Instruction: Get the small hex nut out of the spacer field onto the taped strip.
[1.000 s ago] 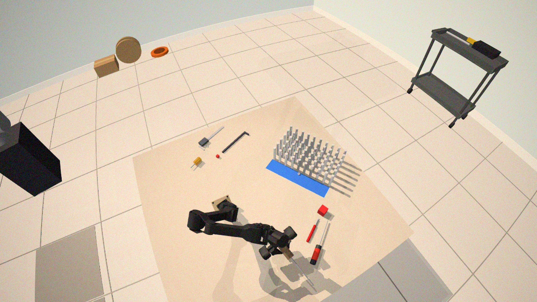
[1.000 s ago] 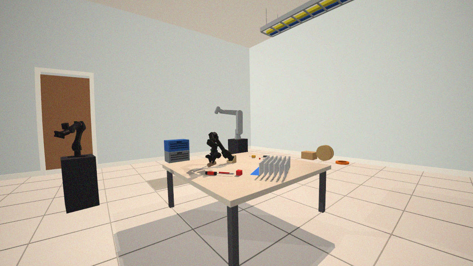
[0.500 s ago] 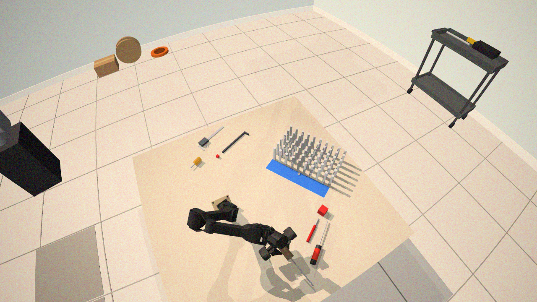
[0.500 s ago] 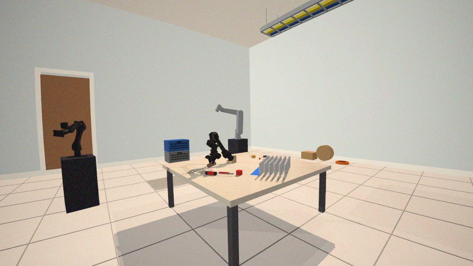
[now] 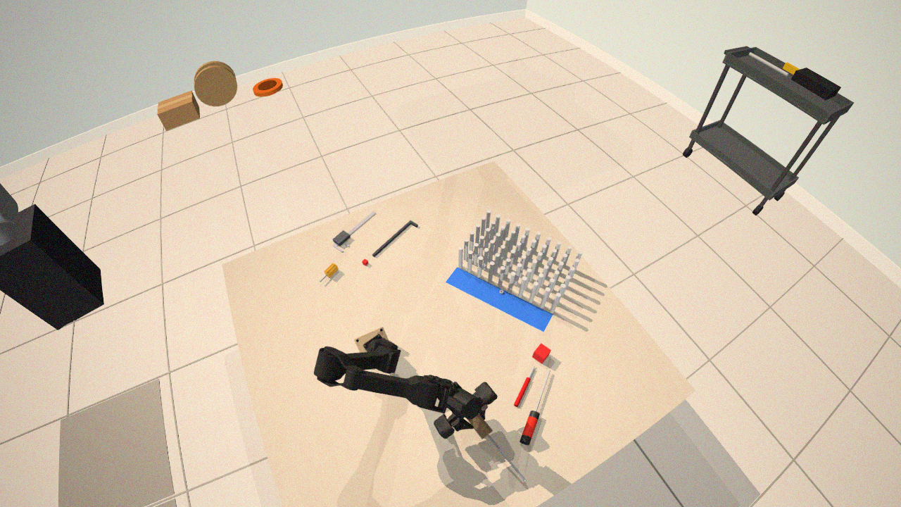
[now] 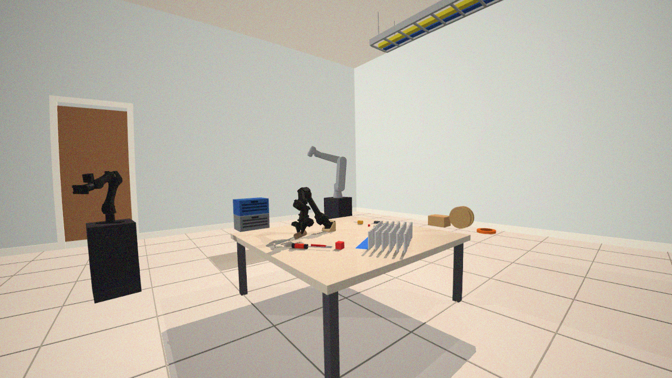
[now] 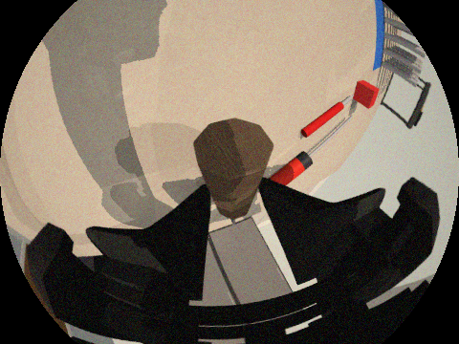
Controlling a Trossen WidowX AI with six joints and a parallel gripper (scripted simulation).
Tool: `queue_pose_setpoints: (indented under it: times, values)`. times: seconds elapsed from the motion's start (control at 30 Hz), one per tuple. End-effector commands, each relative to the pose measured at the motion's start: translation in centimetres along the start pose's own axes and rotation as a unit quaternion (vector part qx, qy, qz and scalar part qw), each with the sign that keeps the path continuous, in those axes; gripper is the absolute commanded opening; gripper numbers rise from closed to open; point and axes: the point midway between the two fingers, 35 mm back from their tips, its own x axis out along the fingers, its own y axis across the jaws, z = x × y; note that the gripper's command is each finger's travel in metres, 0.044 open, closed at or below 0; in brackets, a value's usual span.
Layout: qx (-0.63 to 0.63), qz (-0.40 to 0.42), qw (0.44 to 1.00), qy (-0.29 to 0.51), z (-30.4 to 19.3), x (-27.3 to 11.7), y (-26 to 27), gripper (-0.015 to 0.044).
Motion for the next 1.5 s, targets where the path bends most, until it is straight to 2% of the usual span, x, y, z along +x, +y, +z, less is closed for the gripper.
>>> queue_pose_setpoints:
  times: [0.0,1.47]
  values:
    - [-0.002,-0.002,1.000,0.002,0.1,0.1,0.1,0.0000]
    - [-0.010,-0.006,1.000,0.021,0.3,1.4,1.2,0.0000]
